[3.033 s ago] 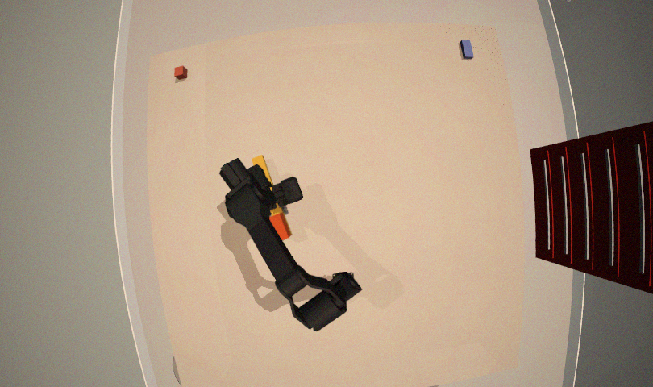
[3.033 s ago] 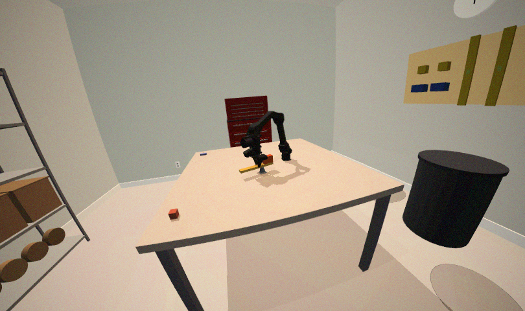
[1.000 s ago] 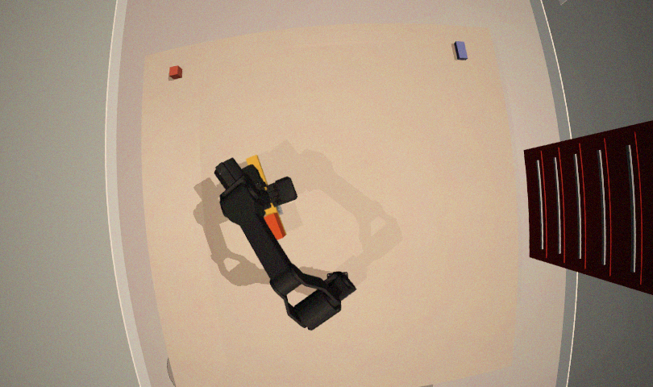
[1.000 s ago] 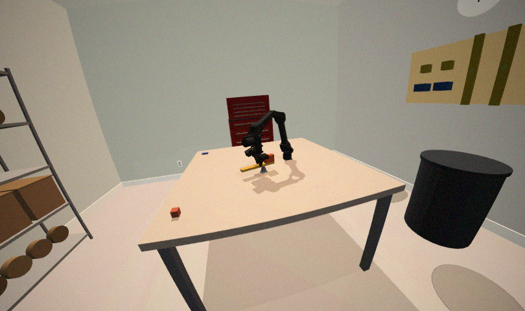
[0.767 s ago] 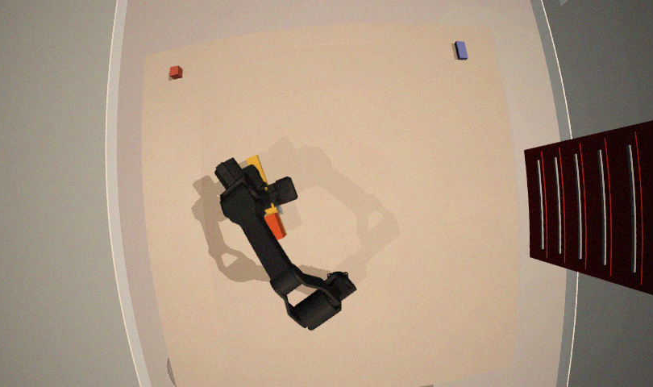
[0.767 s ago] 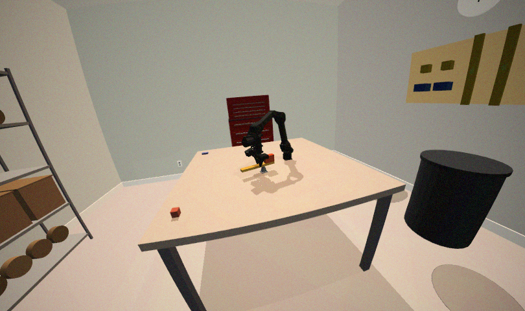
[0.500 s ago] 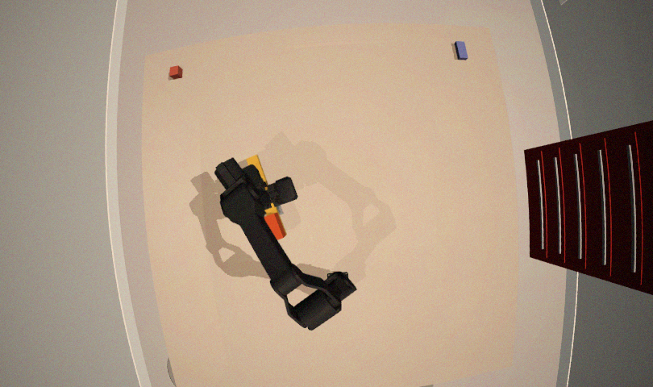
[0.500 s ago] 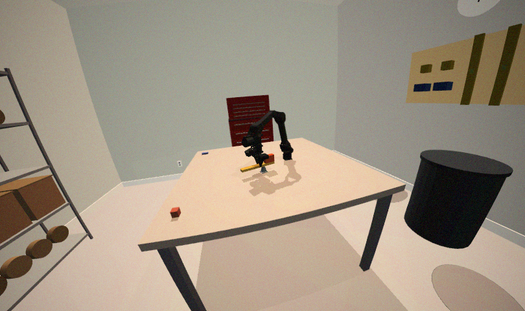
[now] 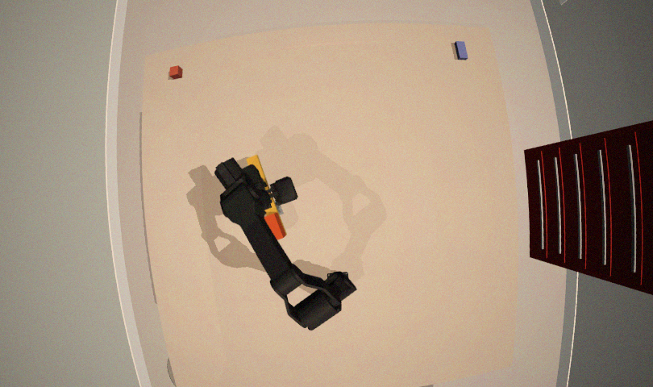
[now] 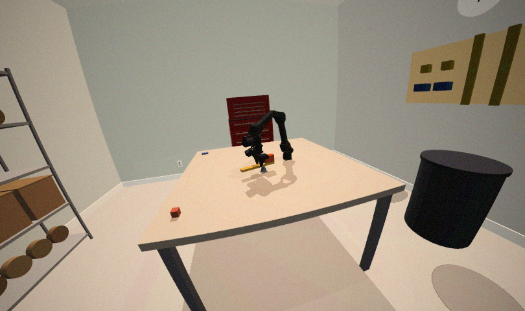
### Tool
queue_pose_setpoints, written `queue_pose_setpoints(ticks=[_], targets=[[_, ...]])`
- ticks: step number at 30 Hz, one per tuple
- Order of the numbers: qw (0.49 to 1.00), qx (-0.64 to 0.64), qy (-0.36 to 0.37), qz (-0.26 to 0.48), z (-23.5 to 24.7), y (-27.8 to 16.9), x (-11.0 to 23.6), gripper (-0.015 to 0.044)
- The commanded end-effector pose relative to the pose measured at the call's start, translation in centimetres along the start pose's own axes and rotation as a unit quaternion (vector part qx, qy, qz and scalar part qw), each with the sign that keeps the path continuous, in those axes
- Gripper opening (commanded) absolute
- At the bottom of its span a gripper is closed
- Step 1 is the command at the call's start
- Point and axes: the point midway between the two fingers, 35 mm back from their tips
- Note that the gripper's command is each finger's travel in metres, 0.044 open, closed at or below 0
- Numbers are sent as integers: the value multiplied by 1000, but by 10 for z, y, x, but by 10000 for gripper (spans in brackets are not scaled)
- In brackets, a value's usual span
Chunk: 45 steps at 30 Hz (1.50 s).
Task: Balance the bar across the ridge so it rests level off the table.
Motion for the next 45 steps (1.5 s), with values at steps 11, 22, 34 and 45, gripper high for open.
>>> queue_pose_setpoints(ticks=[11,22,34,45], targets=[[1000,0,0,0,1,4,31,440],[1000,0,0,0,0,0,100,440],[1000,0,0,0,0,0,100,440],[1000,0,0,0,0,0,100,440]])
Point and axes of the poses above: the point midway between the two fingers, 35 mm back from their tips, its own x axis back along the fingers, its own z axis across the jaws, y = z × x, and after that the axes turned 9 degrees about x, right-handed
